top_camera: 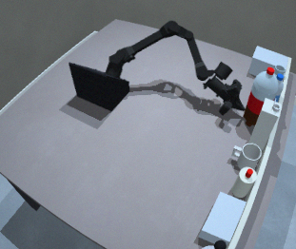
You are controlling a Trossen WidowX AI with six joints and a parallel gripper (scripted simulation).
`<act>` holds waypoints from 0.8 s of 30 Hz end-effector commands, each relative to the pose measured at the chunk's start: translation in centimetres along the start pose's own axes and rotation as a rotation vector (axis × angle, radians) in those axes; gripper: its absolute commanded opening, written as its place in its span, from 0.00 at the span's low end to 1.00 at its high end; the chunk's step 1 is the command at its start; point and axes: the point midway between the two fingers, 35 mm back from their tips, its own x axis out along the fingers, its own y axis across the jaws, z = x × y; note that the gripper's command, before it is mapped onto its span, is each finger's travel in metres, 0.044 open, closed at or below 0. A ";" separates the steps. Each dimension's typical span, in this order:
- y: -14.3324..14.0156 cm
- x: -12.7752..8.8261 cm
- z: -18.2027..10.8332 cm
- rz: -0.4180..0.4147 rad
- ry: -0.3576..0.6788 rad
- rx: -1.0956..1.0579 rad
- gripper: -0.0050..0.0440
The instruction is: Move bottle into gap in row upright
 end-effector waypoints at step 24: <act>0.5 1.0 1.5 0.012 -0.019 -0.003 0.00</act>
